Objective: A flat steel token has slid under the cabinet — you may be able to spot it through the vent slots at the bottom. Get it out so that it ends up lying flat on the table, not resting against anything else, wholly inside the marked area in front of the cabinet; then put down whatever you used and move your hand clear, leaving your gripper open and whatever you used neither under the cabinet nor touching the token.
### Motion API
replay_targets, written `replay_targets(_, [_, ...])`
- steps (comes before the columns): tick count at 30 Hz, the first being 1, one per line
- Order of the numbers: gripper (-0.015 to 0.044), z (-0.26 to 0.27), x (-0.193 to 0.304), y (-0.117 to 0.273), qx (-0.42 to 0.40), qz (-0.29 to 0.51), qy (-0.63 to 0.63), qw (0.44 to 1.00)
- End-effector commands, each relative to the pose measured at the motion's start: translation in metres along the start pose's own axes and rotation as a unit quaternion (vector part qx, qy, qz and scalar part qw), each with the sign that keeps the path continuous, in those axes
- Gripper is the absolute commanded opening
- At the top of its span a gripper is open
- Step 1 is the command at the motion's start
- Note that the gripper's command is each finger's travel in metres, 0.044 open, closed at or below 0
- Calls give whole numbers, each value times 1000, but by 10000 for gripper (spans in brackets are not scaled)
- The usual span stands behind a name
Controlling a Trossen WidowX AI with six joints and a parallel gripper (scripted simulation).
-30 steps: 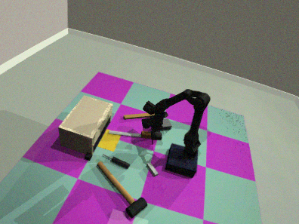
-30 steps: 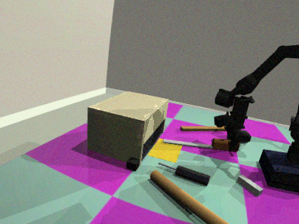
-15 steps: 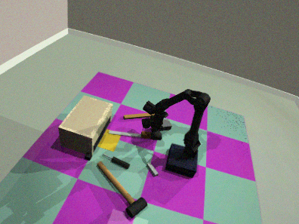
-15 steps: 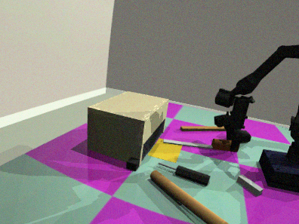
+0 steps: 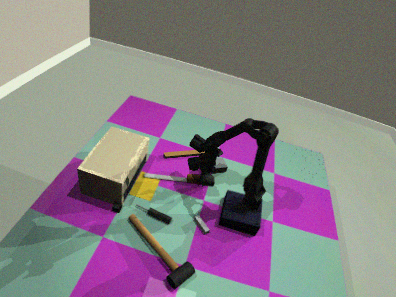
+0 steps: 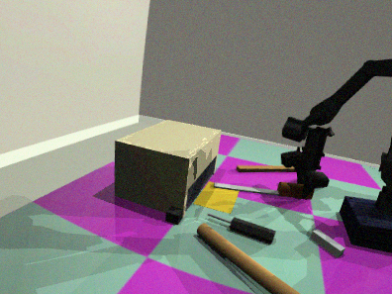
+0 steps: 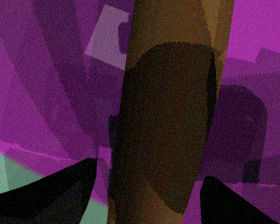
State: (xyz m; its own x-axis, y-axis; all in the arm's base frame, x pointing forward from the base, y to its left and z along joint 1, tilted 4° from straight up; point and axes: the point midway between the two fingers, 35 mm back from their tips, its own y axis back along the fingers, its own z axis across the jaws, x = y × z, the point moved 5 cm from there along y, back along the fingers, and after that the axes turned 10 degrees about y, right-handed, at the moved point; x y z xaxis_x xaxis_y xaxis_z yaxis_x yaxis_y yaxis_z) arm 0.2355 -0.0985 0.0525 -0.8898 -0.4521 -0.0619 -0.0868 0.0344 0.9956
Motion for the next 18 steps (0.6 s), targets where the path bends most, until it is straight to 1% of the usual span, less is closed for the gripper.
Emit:
replay_targets(1, [165,0,0,0,0,0,0,1000])
replay_targets(2, [139,0,0,0,0,0,0,1000])
replay_targets(10, [85,0,0,0,0,0,0,1000])
replay_targets(13, [6,0,0,0,0,0,0,1000])
replay_targets(18, [0,0,-1,0,0,0,0,1000])
